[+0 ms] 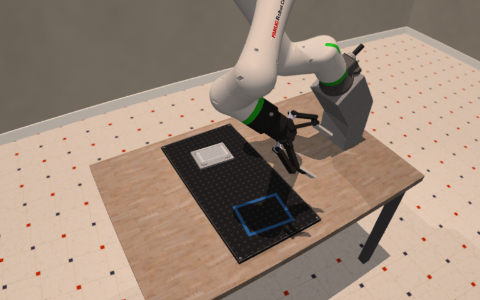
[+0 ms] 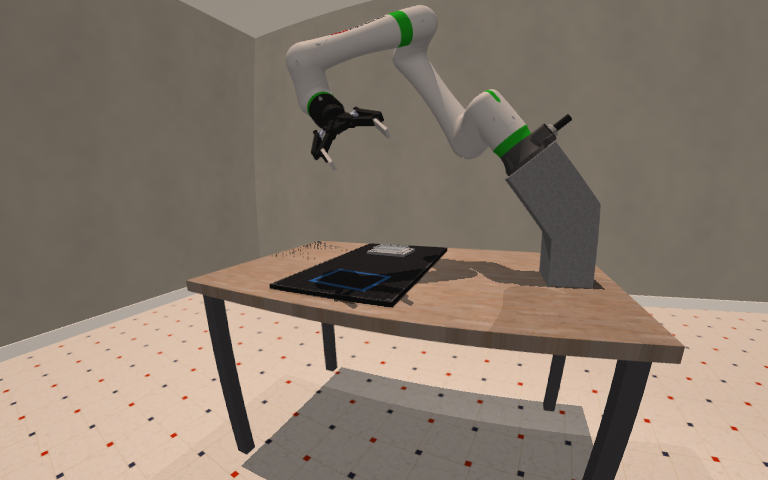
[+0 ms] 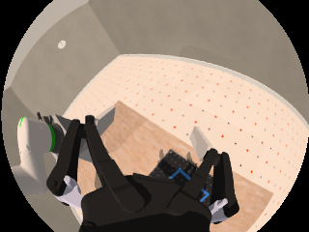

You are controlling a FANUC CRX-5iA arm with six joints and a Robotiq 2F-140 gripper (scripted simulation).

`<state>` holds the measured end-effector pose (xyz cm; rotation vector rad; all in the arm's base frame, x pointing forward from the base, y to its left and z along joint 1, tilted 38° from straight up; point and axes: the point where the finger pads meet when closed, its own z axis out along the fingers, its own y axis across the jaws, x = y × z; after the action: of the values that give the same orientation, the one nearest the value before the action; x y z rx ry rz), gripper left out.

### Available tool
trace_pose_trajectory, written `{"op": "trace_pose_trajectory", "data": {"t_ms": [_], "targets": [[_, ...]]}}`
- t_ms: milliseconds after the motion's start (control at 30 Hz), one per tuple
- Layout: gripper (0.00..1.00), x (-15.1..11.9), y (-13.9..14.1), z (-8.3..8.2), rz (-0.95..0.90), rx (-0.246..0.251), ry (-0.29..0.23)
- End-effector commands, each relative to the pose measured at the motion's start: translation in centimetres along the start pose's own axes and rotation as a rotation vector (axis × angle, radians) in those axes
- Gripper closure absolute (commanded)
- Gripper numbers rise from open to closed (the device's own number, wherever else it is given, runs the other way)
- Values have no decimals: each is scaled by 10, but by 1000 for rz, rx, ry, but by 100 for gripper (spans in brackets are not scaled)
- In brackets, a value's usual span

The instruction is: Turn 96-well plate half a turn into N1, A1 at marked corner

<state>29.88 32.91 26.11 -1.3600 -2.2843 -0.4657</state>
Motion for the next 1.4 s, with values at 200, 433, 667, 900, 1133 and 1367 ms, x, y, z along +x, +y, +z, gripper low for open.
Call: {"op": "trace_pose_trajectory", "data": {"t_ms": [200,433,667,900,1133,1367], "targets": [[0,0,0,0,0,0,0],[0,0,0,0,0,0,0],[0,-17,10,-4,125,-37,-28],[0,-42,23,-9,202,-59,-43],[0,-64,33,-15,278,-82,-59],[0,-96,45,-23,416,-125,-84]]}}
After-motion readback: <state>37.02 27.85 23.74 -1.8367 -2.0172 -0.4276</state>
